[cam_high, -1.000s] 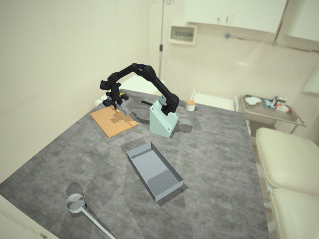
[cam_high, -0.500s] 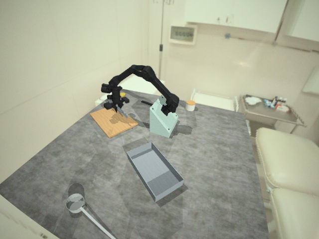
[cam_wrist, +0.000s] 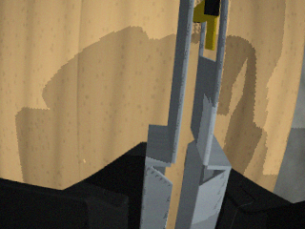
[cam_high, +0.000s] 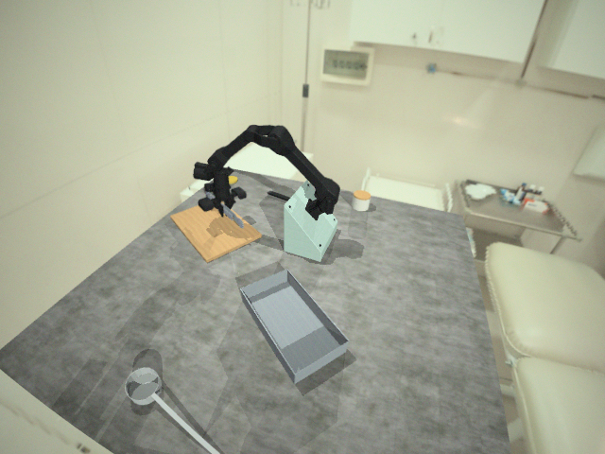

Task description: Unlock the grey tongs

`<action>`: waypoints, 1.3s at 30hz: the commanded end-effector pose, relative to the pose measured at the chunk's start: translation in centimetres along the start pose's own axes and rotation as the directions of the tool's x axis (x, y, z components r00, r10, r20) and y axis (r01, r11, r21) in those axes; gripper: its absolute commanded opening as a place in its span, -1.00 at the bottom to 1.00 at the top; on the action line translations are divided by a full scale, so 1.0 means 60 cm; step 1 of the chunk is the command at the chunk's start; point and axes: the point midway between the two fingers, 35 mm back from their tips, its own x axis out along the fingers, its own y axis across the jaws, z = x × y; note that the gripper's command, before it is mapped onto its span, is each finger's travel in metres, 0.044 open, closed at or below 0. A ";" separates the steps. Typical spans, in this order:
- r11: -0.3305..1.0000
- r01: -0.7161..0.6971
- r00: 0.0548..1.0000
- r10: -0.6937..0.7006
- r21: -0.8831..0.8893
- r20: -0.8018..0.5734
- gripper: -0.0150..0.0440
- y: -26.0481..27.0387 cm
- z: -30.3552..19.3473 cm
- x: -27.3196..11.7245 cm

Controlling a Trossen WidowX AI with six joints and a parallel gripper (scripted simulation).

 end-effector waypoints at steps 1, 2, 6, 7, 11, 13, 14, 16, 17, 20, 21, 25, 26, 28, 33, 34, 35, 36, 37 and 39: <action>1.000 0.000 1.000 0.000 0.000 0.000 -0.56 0.000 0.000 0.000; 1.000 0.000 1.000 0.000 0.000 0.000 -0.47 0.000 0.000 0.000; 1.000 0.000 1.000 0.000 0.000 0.000 -0.11 0.000 0.000 0.000; 1.000 0.000 1.000 0.000 0.000 0.000 -0.02 0.000 0.000 0.000; 1.000 0.000 1.000 0.000 0.000 0.000 0.33 0.000 0.000 0.000; 1.000 0.000 1.000 0.000 0.000 0.000 0.51 0.000 0.000 0.000; 1.000 0.000 1.000 0.000 0.000 0.000 0.60 0.000 0.000 0.000; 1.000 0.000 1.000 0.000 0.000 0.000 0.78 0.000 0.000 0.000; 1.000 0.000 1.000 0.000 0.000 0.000 0.87 0.000 0.000 0.000; 1.000 0.000 1.000 0.000 0.000 0.000 1.00 0.000 0.000 0.000; 1.000 0.001 1.000 -0.001 0.000 0.000 1.00 -0.003 0.001 -0.004; 1.000 0.006 1.000 -0.006 0.004 -0.003 1.00 -0.045 0.013 -0.051; 1.000 0.008 1.000 -0.008 0.005 -0.005 1.00 -0.063 0.016 -0.068; 1.000 0.014 1.000 -0.014 0.007 -0.013 1.00 -0.107 0.021 -0.105; 0.999 0.028 0.999 -0.028 0.016 -0.039 1.00 -0.213 0.020 -0.173; 0.999 0.030 0.999 -0.030 0.010 -0.046 1.00 -0.232 0.018 -0.185; 0.999 0.031 0.998 -0.031 0.006 -0.050 1.00 -0.244 0.016 -0.192; 0.999 0.032 0.998 -0.032 0.005 -0.051 1.00 -0.248 0.015 -0.194; 0.999 0.032 0.998 -0.032 0.005 -0.051 1.00 -0.248 0.015 -0.194; 0.999 0.032 0.998 -0.032 0.005 -0.051 1.00 -0.248 0.015 -0.194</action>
